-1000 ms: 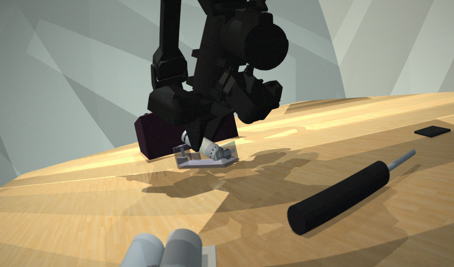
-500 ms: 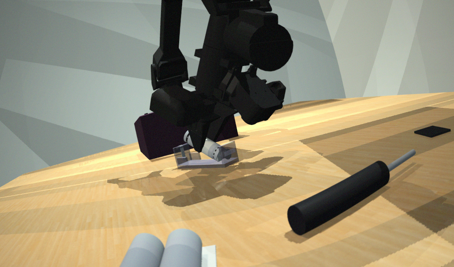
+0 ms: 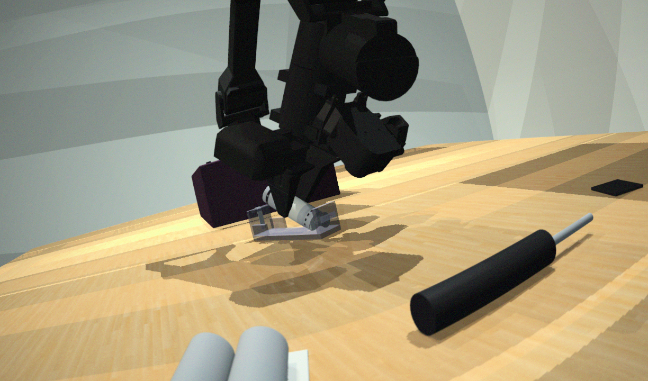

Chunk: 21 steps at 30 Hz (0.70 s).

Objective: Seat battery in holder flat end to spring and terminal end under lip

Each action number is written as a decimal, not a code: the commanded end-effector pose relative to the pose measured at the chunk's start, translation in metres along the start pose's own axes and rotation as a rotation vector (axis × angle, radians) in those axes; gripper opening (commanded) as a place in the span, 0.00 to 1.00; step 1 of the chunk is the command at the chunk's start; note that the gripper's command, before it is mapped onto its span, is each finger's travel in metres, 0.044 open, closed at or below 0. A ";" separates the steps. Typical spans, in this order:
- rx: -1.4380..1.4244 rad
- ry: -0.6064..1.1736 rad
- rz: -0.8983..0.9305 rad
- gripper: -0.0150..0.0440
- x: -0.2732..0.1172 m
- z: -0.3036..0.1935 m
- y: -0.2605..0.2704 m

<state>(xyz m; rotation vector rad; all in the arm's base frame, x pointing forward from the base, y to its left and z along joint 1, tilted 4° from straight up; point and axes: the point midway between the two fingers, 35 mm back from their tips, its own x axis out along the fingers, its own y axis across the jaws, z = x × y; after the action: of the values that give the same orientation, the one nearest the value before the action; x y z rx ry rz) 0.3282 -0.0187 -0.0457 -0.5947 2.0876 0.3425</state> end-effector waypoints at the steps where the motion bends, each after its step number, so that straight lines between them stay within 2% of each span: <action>1: 0.005 -0.015 0.003 0.37 -0.002 0.004 0.001; 21: 0.005 -0.045 0.007 0.37 -0.001 0.003 0.000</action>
<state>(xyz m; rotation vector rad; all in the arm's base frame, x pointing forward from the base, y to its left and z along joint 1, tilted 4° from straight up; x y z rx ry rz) 0.3285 -0.0185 -0.0448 -0.5851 2.0722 0.3405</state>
